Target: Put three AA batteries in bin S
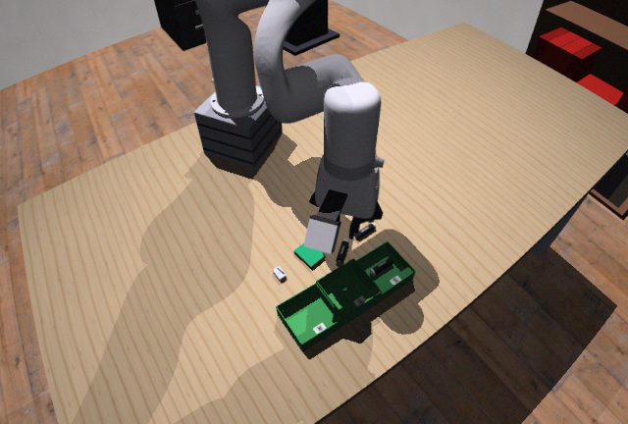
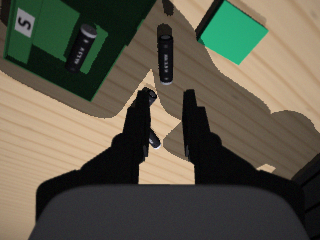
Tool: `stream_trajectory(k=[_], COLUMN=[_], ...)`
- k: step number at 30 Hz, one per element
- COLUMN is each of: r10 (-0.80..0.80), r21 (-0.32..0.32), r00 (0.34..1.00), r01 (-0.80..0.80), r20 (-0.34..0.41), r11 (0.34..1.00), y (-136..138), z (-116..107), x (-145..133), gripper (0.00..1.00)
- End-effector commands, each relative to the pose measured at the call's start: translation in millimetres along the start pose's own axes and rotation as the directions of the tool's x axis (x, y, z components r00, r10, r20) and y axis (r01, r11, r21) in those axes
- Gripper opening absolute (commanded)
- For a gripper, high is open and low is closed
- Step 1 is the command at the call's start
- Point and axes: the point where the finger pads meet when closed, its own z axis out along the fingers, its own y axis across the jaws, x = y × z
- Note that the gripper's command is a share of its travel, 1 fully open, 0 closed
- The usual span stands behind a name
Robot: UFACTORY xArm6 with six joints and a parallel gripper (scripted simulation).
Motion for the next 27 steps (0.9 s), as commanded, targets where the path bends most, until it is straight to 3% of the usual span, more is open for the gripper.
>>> stream_trajectory(k=[1,16,27], r10=[0.0,0.0,0.0], r21=[0.003,0.002,0.002], r00=[1.0,1.0,1.0], r01=[0.0,0.0,0.0], r20=[-0.002,-0.002,-0.002], r11=[1.0,1.0,1.0], y=[-1.2,-1.6,-1.8], z=[6.9,59.0,65.2], x=[0.8,1.1,1.2], gripper=[0.28,0.28,0.28])
